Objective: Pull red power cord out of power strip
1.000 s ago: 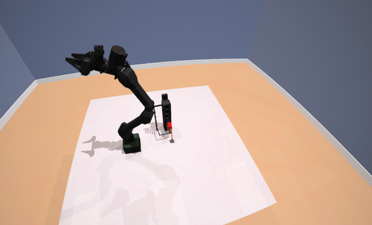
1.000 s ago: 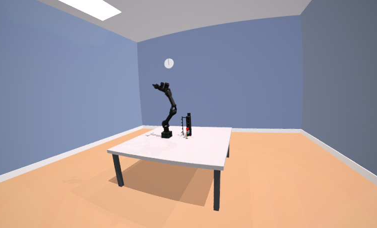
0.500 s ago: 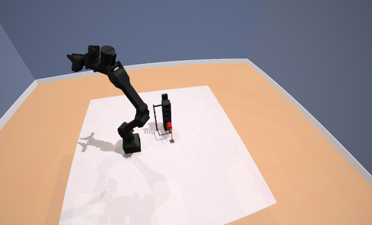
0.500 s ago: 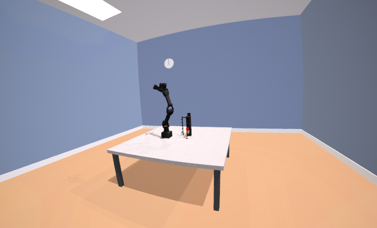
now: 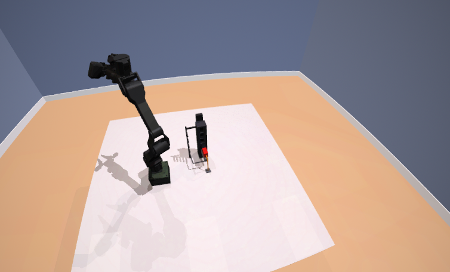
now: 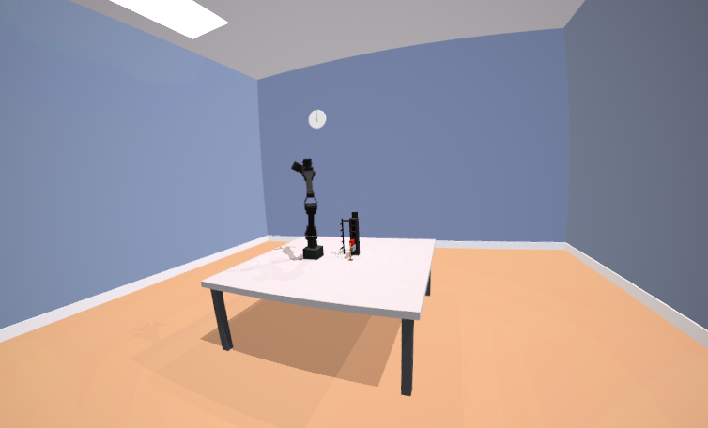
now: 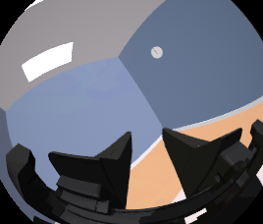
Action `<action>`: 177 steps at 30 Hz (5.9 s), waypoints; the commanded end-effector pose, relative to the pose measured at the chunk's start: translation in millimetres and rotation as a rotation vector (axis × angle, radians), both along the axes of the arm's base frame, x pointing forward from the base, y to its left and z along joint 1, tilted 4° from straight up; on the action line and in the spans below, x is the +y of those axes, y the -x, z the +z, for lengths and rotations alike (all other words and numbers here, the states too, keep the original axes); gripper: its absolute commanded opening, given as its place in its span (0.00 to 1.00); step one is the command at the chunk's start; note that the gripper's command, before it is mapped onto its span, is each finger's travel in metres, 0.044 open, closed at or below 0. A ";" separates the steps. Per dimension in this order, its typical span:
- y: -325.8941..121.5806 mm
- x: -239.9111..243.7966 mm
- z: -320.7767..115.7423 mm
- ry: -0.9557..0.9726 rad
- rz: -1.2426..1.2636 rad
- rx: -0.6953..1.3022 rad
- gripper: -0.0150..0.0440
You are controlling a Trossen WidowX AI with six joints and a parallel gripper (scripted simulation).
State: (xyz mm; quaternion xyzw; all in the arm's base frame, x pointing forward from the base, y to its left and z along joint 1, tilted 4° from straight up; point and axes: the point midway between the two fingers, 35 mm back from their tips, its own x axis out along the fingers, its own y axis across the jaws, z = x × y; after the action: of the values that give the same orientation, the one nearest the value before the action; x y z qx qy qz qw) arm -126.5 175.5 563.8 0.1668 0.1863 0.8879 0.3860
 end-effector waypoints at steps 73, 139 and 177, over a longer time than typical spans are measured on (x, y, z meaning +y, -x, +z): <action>-490.2 -139.1 -340.8 0.993 -2.132 1.110 0.53; -428.7 -179.9 -472.0 1.292 -2.237 2.045 0.53; -430.4 -212.8 -467.2 1.290 -2.237 2.040 0.25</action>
State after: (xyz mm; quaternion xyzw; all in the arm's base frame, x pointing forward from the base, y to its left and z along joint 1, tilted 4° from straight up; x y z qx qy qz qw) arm 303.6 -7.2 93.2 -0.5216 -0.4853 0.4785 -0.5133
